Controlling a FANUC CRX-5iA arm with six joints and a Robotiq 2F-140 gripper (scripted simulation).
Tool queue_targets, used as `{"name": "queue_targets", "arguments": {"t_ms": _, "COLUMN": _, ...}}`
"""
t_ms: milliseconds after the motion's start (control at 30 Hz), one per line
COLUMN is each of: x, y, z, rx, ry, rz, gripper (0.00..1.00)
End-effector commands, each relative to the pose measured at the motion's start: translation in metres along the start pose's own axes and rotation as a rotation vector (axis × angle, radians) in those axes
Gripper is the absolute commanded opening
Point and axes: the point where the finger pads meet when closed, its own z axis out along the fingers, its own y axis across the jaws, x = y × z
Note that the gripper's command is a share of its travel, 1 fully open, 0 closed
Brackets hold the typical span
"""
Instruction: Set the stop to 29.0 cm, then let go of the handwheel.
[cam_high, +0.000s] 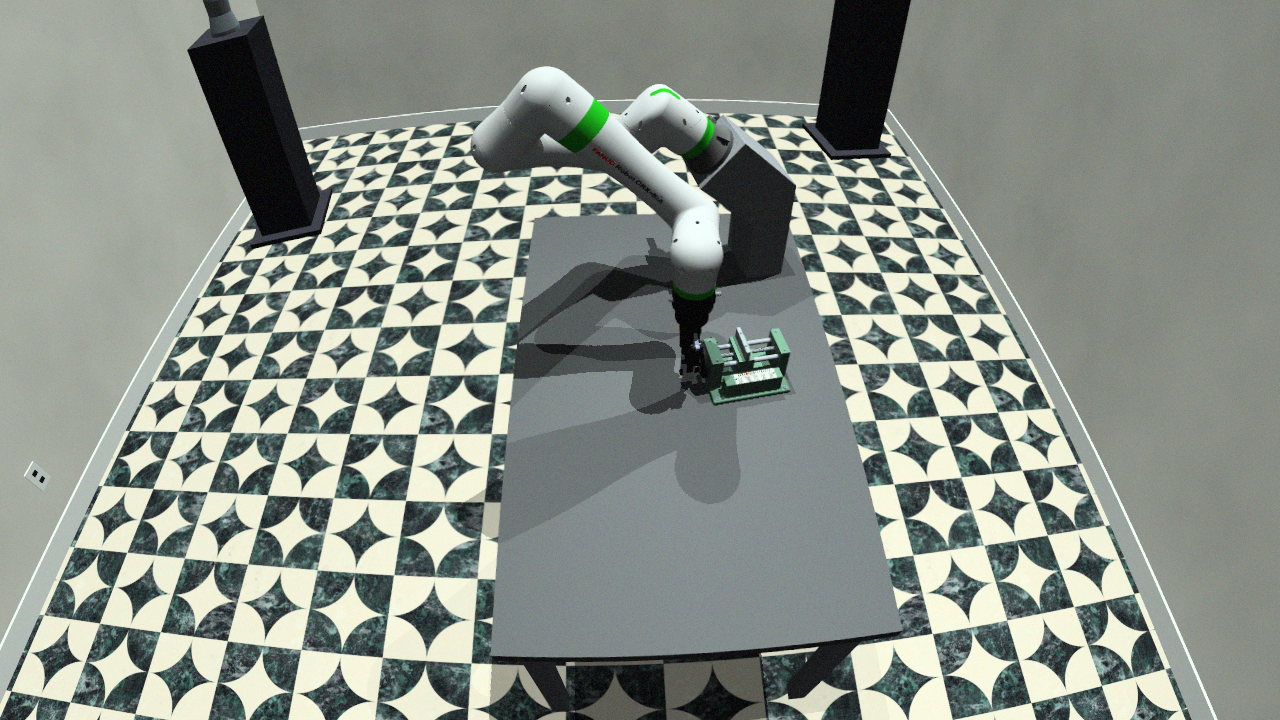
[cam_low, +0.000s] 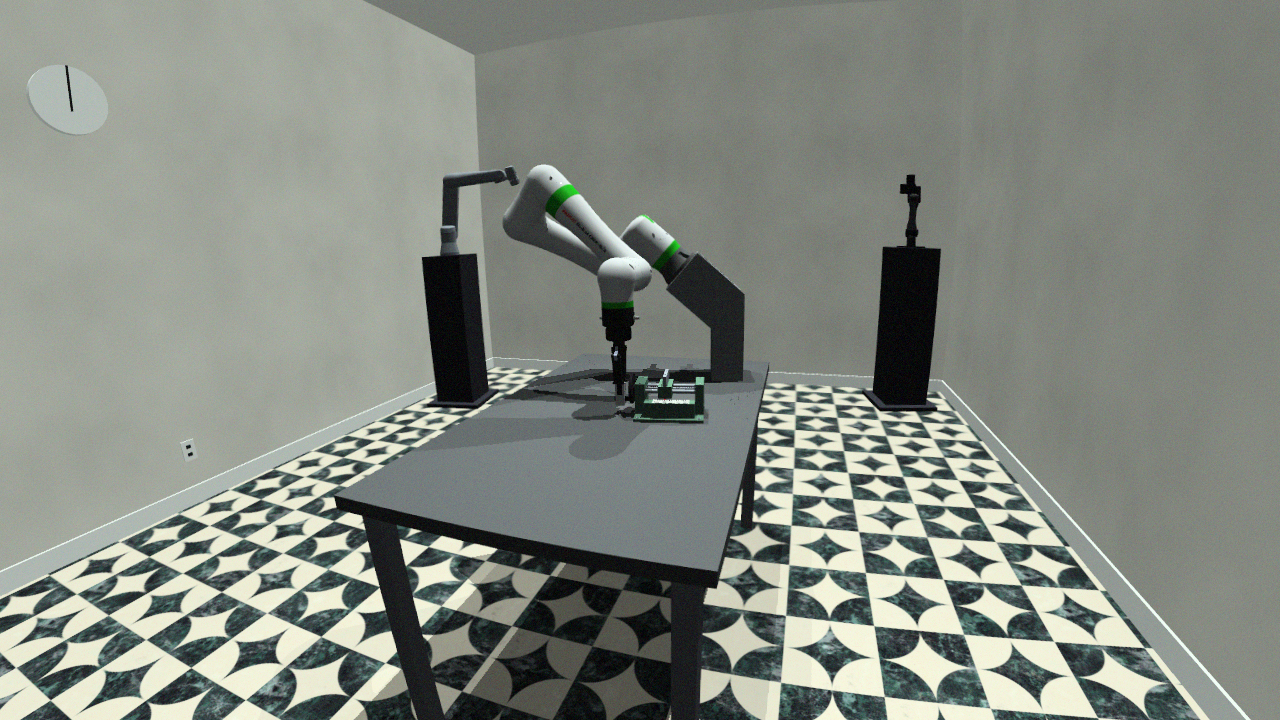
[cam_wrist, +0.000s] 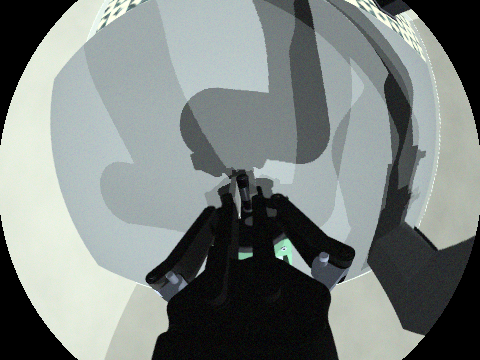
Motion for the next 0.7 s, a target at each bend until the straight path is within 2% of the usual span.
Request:
{"name": "queue_targets", "arguments": {"t_ms": 0, "x": -0.0001, "y": 0.0011, "z": 0.0000, "rx": 0.000, "ry": 0.000, "rz": 0.000, "gripper": 0.04}}
{"name": "queue_targets", "arguments": {"t_ms": 667, "x": -0.0002, "y": 0.0033, "z": 0.0001, "rx": 0.000, "ry": 0.000, "rz": 0.000, "gripper": 0.04}}
